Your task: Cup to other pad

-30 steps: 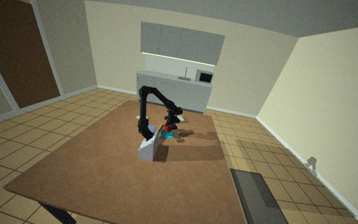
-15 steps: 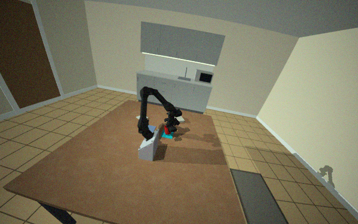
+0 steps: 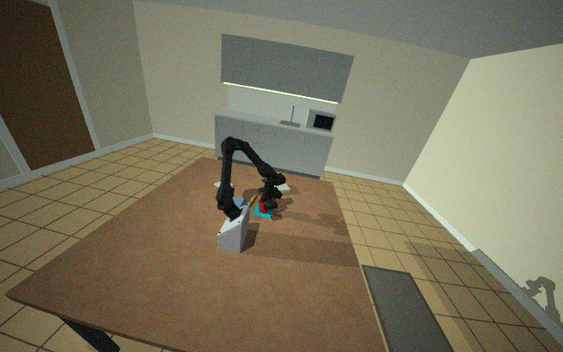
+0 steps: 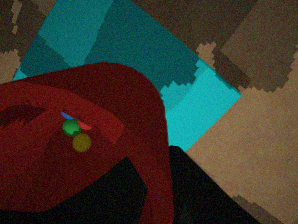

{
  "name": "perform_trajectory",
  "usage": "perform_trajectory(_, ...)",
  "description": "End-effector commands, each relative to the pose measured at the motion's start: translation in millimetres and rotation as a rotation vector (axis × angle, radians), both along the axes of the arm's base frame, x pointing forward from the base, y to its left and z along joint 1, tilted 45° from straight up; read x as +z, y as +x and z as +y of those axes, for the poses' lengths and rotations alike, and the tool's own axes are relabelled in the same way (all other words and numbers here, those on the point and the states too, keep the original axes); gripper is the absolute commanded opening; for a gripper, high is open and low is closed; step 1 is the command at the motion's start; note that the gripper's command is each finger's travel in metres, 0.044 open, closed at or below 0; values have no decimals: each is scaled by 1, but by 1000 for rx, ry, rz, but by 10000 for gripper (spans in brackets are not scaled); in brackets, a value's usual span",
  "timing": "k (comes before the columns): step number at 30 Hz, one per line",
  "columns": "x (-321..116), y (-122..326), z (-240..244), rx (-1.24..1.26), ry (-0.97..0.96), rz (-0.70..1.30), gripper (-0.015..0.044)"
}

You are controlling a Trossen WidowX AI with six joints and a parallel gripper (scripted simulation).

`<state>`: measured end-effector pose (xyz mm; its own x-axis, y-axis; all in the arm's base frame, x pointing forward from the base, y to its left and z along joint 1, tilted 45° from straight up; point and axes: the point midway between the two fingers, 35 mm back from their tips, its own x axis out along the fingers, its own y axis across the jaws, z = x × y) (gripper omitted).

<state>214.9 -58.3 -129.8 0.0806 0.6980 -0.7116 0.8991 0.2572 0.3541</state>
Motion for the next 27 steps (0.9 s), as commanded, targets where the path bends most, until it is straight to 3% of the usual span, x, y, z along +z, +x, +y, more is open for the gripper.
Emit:
perform_trajectory(1, 0, 0, 0, 1, 0, 0, 0)
perform_trajectory(5, 0, 0, 0, 1, 0, 0, 0)
perform_trajectory(10, 0, 0, 0, 1, 0, 0, 128)
perform_trajectory(27, 11, 0, -12, -1, -1, 0, 128)
